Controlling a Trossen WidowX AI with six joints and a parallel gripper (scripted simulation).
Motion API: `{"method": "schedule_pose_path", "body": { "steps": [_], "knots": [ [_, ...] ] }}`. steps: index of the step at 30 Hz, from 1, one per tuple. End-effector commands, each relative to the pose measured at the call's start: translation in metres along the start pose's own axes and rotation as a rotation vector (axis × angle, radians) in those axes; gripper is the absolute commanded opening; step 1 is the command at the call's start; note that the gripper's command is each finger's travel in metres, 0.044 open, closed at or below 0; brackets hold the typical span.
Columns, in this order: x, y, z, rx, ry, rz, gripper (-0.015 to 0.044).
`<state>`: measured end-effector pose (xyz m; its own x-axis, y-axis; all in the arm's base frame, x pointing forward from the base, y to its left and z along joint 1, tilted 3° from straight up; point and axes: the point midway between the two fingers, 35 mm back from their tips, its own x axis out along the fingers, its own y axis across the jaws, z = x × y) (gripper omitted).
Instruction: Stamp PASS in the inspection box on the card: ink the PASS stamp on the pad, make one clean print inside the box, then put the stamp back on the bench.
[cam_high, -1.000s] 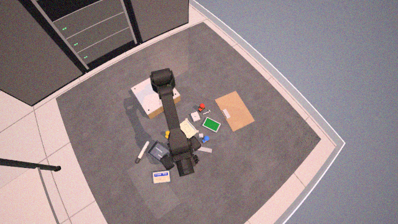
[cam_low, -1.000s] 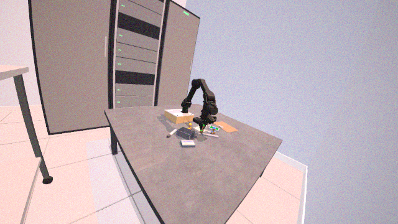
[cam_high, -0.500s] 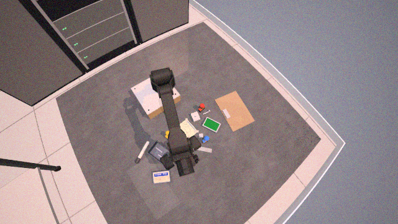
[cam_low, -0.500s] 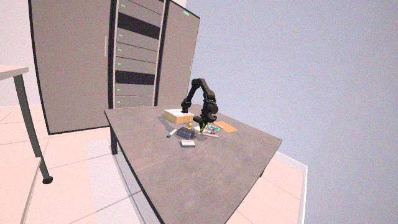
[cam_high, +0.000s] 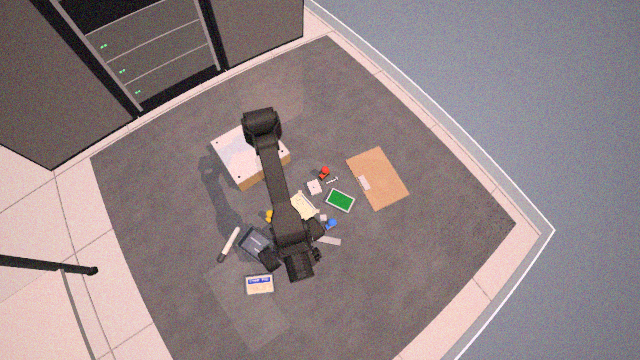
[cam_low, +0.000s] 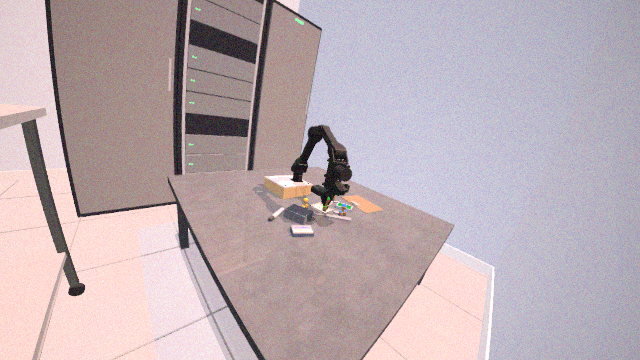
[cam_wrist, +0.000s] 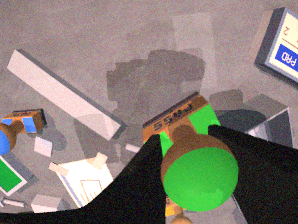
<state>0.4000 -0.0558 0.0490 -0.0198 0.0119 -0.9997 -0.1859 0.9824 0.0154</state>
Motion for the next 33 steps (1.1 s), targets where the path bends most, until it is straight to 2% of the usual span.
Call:
{"method": "schedule_pose_path", "body": {
  "steps": [1, 16, 33],
  "knots": [
    [-0.003, 0.022, 0.002, -0.005, -0.001, -0.001, 0.0],
    [-0.005, 0.127, -0.006, -0.005, -0.002, 0.007, 0.0],
    [-0.006, 0.231, -0.047, -0.005, 0.003, 0.018, 0.0]
  ]
}}
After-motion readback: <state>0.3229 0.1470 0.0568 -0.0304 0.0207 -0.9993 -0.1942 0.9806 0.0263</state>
